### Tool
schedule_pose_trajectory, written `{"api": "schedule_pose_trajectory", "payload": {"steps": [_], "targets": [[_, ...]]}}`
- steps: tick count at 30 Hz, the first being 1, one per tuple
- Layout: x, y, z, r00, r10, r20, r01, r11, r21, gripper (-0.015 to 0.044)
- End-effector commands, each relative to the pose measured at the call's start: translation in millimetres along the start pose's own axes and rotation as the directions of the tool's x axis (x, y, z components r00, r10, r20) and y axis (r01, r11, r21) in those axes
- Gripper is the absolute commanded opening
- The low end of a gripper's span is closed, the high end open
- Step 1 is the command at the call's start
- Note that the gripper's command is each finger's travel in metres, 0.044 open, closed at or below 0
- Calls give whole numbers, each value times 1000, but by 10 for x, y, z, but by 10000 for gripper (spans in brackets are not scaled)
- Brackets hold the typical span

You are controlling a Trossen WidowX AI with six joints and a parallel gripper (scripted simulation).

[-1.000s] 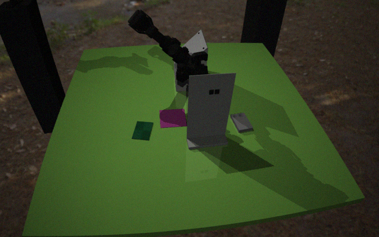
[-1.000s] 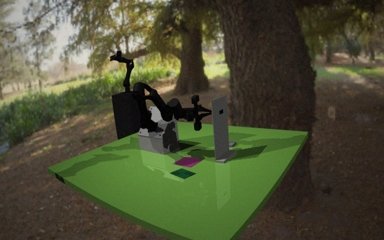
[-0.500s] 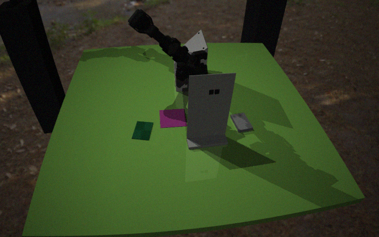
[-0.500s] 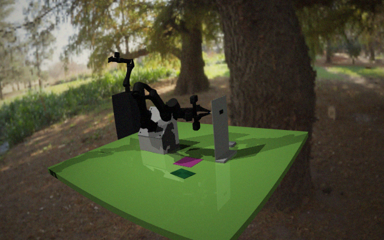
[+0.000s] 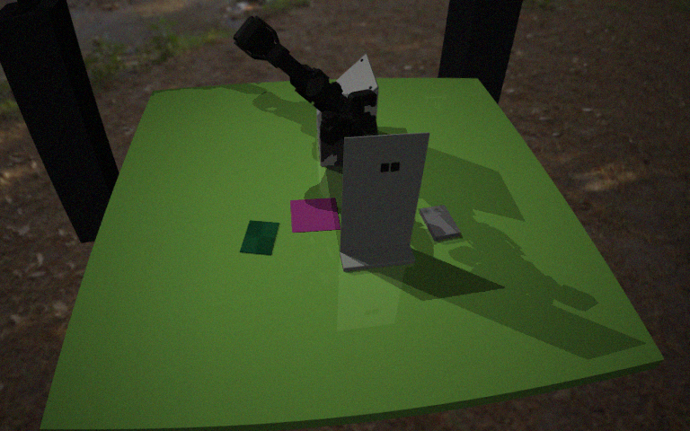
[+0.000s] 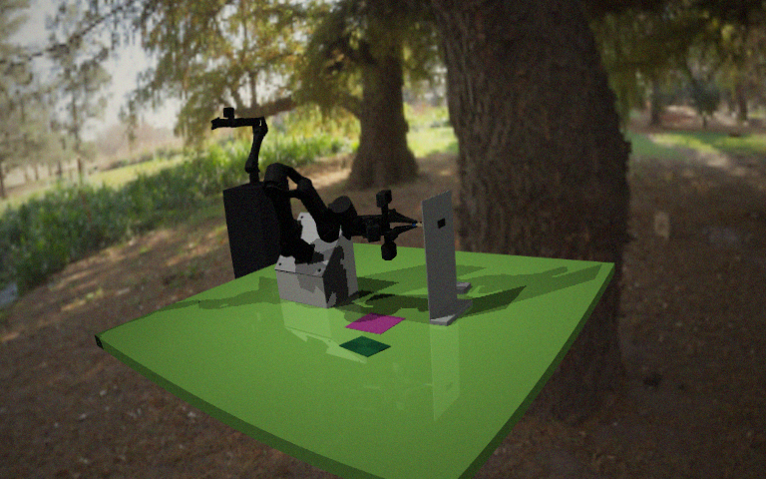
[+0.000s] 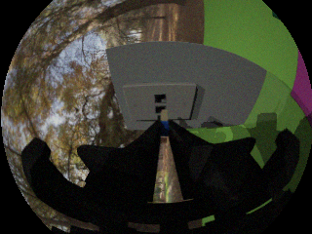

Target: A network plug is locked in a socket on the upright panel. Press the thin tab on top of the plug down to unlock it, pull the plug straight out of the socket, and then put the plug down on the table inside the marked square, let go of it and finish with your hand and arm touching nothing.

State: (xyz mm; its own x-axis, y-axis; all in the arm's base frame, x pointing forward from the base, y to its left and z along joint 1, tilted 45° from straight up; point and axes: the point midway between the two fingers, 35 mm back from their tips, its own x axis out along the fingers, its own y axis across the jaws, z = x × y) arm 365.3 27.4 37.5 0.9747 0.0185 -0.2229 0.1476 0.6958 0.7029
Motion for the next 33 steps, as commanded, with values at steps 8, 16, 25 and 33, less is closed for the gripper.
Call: {"api": "schedule_pose_trajectory", "payload": {"steps": [8,16,25,33], "targets": [[-75,-6,-22,1000,-3,1,3,1000,4,0],[-121,-5,-36,1000,-5,-1,5,1000,4,0],[-137,13,-45,1000,-5,-4,5,1000,0,0],[-171,177,-56,1000,-5,-4,5,1000,2,0]]}}
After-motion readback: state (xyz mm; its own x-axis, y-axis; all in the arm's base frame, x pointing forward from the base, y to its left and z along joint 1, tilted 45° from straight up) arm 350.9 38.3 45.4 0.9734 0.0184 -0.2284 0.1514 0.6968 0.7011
